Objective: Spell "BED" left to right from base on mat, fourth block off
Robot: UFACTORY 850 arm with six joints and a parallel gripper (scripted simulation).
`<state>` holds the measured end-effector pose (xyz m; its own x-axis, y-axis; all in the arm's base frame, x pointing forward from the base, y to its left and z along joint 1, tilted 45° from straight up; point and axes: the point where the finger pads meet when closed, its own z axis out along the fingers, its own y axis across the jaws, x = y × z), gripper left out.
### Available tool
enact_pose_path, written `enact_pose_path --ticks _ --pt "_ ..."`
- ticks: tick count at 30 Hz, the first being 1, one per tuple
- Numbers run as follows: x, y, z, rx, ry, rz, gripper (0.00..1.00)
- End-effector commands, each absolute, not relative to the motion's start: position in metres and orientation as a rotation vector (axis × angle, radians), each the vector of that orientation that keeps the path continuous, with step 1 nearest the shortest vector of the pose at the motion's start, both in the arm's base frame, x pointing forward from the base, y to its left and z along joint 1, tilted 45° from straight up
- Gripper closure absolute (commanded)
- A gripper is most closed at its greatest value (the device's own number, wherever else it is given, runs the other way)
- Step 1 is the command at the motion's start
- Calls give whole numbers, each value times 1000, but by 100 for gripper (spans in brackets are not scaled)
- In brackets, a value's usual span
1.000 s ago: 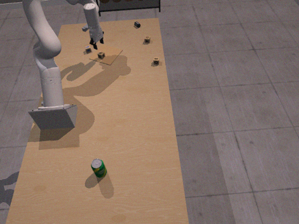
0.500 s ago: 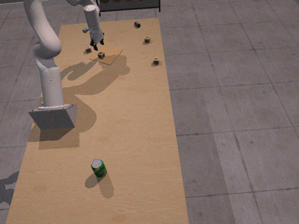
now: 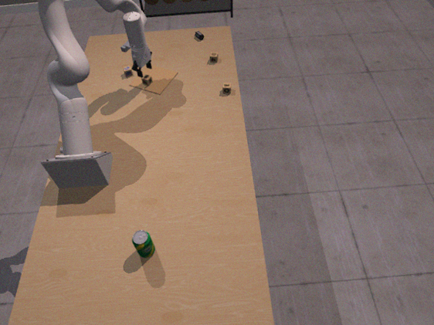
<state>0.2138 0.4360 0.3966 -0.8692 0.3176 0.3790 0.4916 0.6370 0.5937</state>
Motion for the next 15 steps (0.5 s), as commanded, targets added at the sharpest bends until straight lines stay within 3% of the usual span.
enact_pose_path --ticks 1,15 --pt "214 438 395 -659 -2619 -1059 16" --pt "214 447 385 -659 -2619 -1059 16"
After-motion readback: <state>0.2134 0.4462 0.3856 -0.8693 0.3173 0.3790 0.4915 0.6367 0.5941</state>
